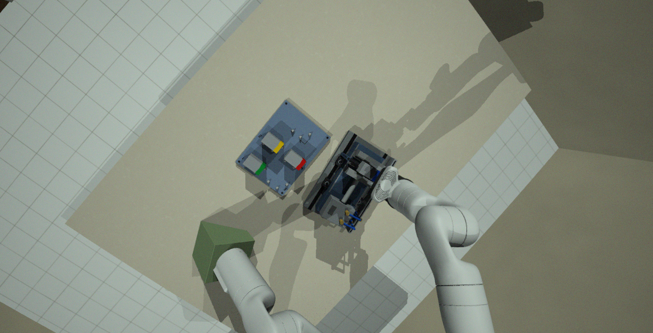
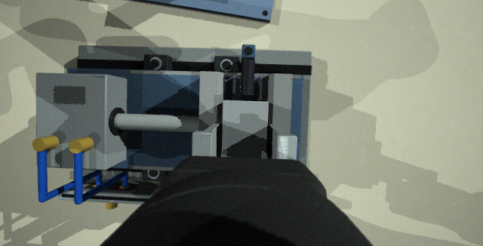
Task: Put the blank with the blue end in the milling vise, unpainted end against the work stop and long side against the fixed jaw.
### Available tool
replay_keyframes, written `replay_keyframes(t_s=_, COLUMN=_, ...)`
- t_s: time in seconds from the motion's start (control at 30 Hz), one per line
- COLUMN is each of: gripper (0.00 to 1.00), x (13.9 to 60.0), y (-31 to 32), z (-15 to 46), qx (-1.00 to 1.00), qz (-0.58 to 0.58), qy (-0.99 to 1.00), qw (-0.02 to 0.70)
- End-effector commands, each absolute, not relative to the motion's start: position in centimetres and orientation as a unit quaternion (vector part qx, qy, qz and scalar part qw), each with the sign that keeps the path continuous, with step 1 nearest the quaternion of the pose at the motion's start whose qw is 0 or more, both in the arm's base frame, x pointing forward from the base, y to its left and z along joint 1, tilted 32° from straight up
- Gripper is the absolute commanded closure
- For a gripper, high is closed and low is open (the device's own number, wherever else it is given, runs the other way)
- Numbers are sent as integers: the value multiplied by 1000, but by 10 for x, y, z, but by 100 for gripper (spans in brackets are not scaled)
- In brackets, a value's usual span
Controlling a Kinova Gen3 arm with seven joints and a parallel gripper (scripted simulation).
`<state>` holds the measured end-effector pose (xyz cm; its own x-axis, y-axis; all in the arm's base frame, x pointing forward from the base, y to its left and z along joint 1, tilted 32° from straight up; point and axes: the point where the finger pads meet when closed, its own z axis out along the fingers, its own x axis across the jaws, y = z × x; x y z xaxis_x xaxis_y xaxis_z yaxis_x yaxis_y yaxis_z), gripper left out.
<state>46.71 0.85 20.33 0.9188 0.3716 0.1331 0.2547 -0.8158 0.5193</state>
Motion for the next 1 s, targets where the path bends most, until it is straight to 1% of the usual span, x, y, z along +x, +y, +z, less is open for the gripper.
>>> replay_keyframes(t_s=0.0, gripper=100, x=467, y=10, z=204, qx=946, qz=116, qy=166, qw=254)
replay_keyframes(t_s=0.97, gripper=100, x=468, y=15, z=202, qx=946, qz=116, qy=166, qw=254)
